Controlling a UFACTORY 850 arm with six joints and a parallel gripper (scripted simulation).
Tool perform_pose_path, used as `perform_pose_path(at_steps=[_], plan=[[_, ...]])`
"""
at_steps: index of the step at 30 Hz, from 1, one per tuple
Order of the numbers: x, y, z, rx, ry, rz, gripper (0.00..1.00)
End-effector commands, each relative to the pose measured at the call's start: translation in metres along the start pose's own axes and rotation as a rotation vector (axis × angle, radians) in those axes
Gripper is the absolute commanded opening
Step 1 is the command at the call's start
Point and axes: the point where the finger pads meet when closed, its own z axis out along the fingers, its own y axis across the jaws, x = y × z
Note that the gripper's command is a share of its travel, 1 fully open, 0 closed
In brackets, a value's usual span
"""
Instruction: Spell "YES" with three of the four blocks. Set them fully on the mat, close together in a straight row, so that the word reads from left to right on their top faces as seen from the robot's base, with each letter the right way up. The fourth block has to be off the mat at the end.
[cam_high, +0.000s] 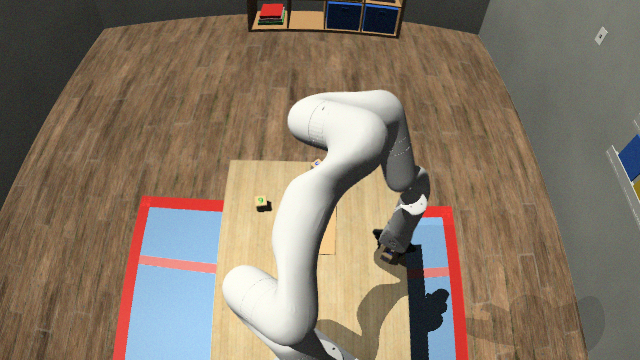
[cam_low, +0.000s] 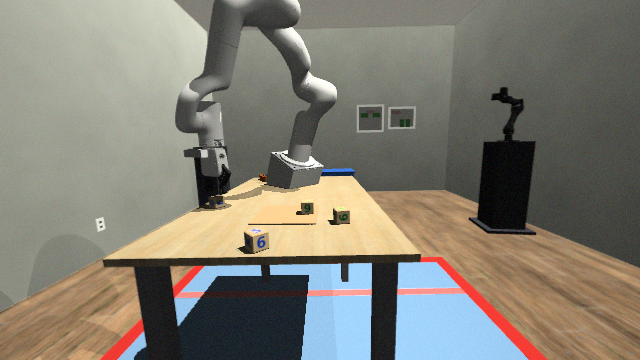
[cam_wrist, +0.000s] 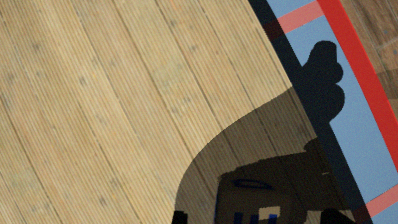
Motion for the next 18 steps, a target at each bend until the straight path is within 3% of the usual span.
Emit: perform_pose_path(at_steps=[1,11,18], plan=[[0.001,0.000,-0.001,0.000,0.002,0.000,0.84],[0.001,0.000,0.001,0.000,0.002,0.000,0.84],[0.001,0.000,0.014,0.000,0.002,0.000,0.84]])
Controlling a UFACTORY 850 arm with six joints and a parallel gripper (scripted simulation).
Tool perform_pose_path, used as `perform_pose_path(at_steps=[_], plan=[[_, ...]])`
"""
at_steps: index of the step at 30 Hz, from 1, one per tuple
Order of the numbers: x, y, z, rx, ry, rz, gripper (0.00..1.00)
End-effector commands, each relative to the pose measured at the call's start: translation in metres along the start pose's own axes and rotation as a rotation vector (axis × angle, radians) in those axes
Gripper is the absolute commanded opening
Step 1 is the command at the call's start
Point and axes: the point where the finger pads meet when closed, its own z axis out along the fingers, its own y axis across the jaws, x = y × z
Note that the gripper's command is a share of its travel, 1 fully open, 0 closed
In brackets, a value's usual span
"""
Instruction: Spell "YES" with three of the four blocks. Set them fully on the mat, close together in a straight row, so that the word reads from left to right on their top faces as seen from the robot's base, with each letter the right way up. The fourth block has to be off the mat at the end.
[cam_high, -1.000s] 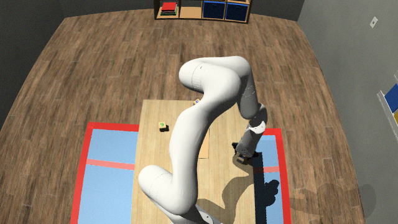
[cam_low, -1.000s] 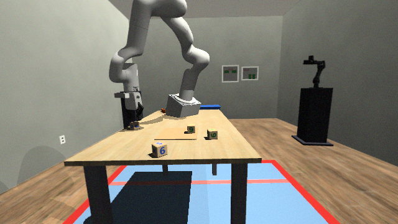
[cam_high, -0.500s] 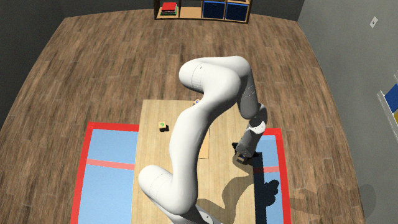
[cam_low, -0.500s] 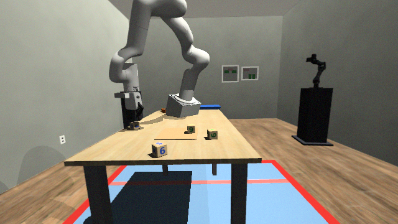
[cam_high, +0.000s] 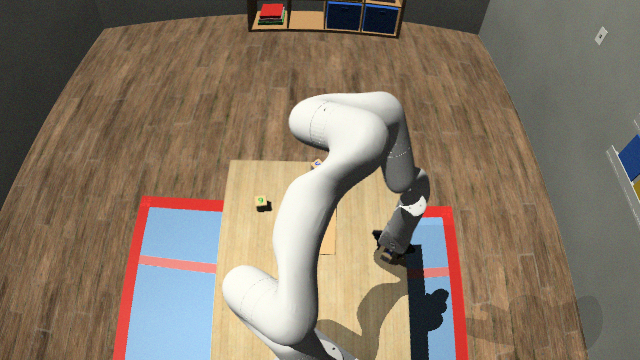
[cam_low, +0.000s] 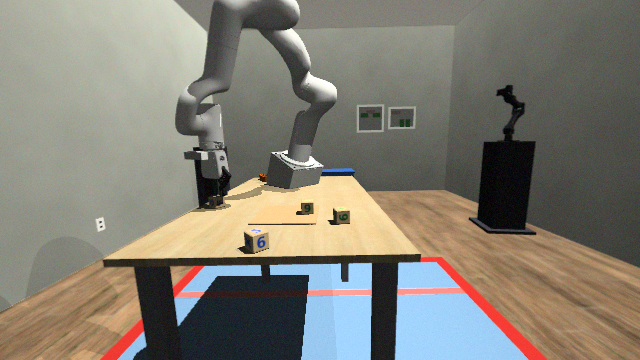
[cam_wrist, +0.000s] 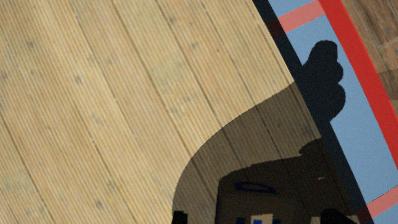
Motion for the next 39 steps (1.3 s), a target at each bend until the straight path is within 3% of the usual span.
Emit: perform_pose_path(at_steps=[1,15,39], plan=[[0.001,0.000,0.006,0.000,0.002,0.000,0.84],[0.001,0.000,0.038,0.000,0.002,0.000,0.84],[0.001,0.000,0.040,0.000,0.002,0.000,0.84]])
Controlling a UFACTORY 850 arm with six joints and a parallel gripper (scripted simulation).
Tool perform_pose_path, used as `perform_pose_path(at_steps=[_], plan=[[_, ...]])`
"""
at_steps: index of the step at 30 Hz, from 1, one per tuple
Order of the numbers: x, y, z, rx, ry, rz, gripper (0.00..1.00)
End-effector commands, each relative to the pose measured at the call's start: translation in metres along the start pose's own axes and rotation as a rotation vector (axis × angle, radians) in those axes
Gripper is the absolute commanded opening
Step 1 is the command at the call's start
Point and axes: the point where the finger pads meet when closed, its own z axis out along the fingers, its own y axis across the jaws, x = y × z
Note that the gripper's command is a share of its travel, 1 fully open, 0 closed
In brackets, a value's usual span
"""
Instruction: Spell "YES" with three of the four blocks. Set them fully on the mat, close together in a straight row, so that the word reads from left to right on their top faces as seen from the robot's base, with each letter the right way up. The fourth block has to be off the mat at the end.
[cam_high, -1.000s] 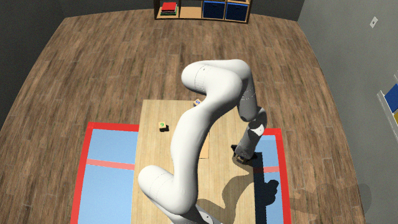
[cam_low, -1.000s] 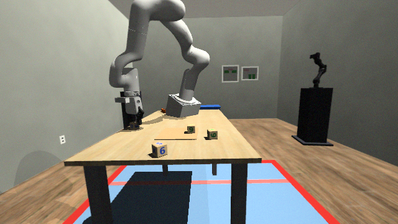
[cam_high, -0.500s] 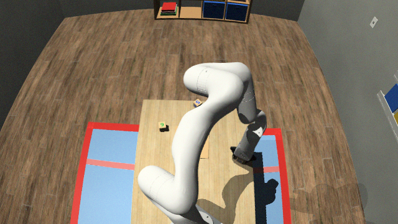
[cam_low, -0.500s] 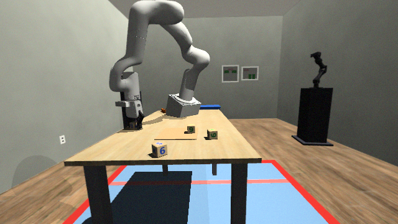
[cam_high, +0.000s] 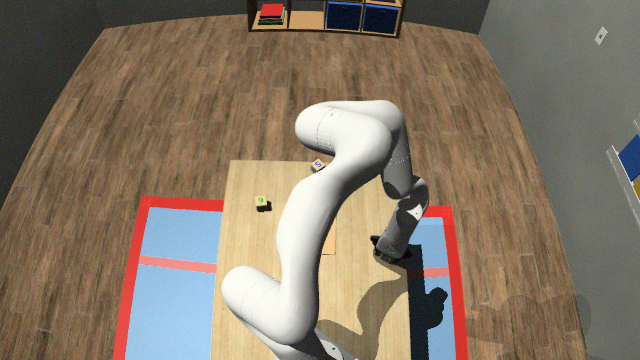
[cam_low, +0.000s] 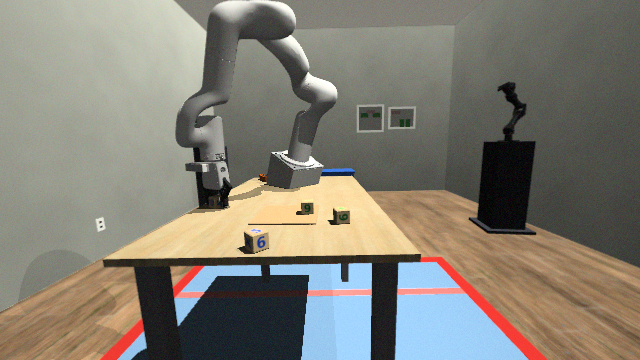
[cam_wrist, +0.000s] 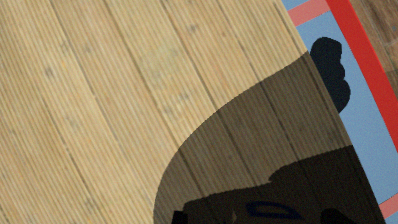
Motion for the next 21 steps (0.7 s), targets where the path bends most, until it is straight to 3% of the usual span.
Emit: perform_pose_path(at_steps=[1,17,18,21], plan=[[0.0009,0.0001,-0.0006,0.000,0.002,0.000,0.84],[0.0009,0.0001,-0.0006,0.000,0.002,0.000,0.84],[0.0009,0.0001,-0.0006,0.000,0.002,0.000,0.62],[0.0009,0.0001,-0.0006,0.000,0.002,0.000,0.62]])
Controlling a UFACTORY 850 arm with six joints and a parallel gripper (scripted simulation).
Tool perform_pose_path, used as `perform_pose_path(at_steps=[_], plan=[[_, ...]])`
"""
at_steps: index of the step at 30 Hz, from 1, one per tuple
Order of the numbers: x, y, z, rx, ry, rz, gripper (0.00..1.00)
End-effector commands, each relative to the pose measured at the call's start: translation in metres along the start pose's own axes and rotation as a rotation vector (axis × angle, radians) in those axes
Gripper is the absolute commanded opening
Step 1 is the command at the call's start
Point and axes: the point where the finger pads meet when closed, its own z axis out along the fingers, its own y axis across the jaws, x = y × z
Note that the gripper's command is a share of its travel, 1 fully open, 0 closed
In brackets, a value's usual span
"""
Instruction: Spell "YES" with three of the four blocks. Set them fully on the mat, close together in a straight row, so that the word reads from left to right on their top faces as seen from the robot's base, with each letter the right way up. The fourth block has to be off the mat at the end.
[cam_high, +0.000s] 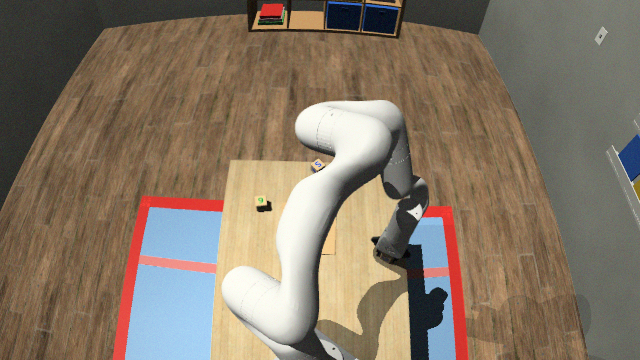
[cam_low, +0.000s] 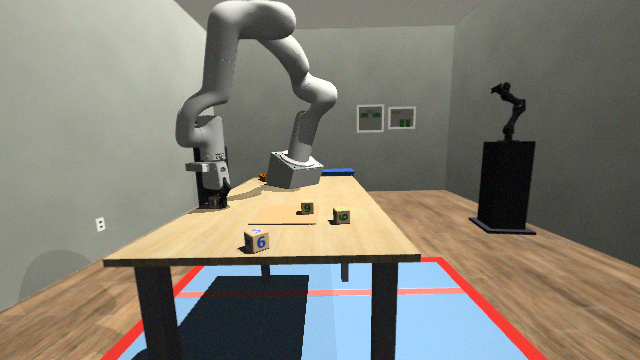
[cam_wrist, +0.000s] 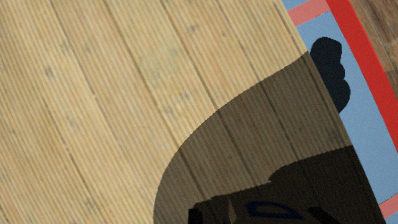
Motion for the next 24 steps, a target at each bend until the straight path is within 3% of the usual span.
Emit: perform_pose_path(at_steps=[1,13,14,24], plan=[[0.0009,0.0001,-0.0006,0.000,0.002,0.000,0.62],[0.0009,0.0001,-0.0006,0.000,0.002,0.000,0.62],[0.0009,0.0001,-0.0006,0.000,0.002,0.000,0.41],[0.0009,0.0001,-0.0006,0.000,0.002,0.000,0.41]])
